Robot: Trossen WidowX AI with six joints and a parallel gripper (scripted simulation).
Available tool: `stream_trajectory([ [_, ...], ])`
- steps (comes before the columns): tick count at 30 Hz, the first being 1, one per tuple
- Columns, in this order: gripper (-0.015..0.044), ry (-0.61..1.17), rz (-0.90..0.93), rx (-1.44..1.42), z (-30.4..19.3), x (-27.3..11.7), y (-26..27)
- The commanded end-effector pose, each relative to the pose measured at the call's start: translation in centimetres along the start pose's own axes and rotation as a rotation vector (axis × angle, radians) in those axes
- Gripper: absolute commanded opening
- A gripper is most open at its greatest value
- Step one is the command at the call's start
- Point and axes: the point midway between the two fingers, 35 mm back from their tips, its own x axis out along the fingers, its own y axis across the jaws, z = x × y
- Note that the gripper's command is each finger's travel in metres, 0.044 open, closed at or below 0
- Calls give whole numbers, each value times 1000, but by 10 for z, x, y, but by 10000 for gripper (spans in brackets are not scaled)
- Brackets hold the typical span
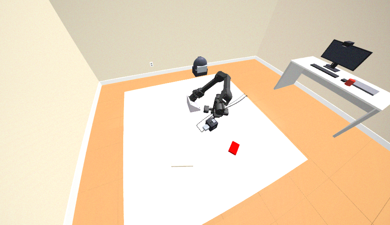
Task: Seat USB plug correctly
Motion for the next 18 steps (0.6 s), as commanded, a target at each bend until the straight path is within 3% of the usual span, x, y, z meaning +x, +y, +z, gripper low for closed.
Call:
stream_trajectory([
  [1,0,0,0,-110,0,0,0],
  [18,0,0,0,-555,0,0,0],
])
